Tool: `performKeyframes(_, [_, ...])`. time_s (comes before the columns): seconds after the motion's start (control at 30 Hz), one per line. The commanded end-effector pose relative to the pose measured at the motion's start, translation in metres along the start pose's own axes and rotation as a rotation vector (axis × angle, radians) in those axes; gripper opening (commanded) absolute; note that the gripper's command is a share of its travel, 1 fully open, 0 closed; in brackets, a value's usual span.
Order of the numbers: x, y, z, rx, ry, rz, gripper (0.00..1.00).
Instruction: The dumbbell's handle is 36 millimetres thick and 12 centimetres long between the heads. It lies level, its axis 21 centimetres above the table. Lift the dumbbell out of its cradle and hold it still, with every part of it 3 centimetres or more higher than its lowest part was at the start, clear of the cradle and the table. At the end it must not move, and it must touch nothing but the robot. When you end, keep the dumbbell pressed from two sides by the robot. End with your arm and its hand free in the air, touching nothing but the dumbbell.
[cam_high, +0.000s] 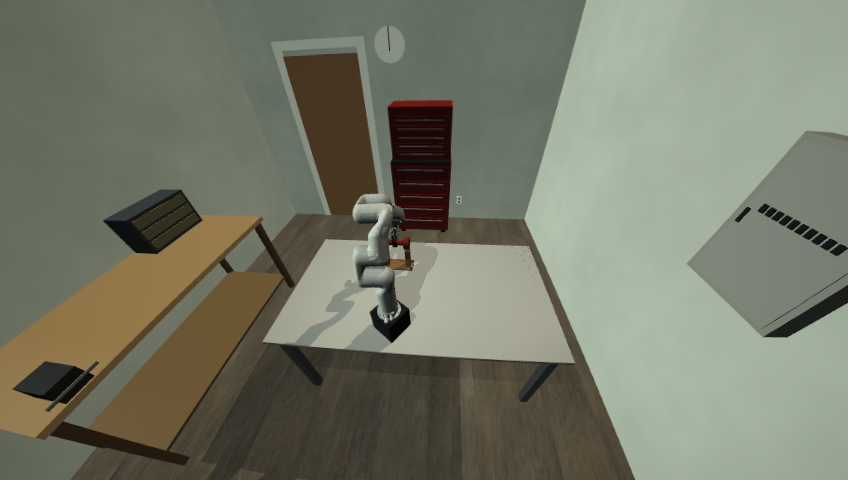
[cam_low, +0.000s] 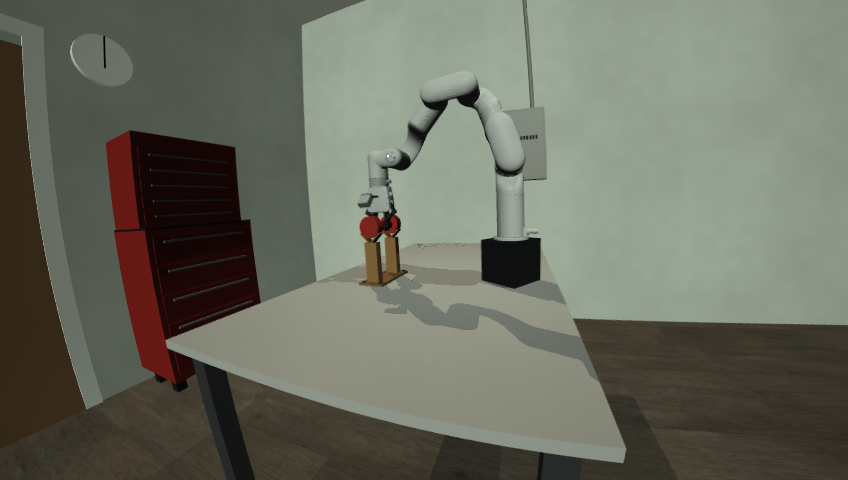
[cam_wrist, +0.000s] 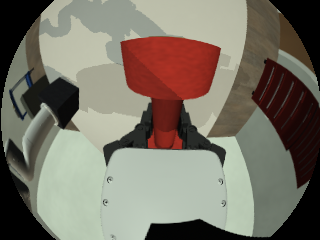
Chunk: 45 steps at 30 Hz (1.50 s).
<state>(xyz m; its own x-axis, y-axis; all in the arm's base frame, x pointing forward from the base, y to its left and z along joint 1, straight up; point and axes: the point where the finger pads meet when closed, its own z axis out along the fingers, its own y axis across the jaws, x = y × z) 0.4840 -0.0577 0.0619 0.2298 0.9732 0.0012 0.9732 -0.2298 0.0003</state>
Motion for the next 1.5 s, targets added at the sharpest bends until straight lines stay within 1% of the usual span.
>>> performKeyframes(0.0, [0.0,0.0,-0.001,-0.001,0.0,0.0,0.0])
performKeyframes(0.93, [0.0,0.0,-0.002,-0.001,0.0,0.0,0.0])
performKeyframes(1.3, [0.0,0.0,-0.01,-0.001,0.0,0.0,0.0])
performKeyframes(1.47, [0.0,0.0,-0.018,-0.001,0.0,0.0,0.0])
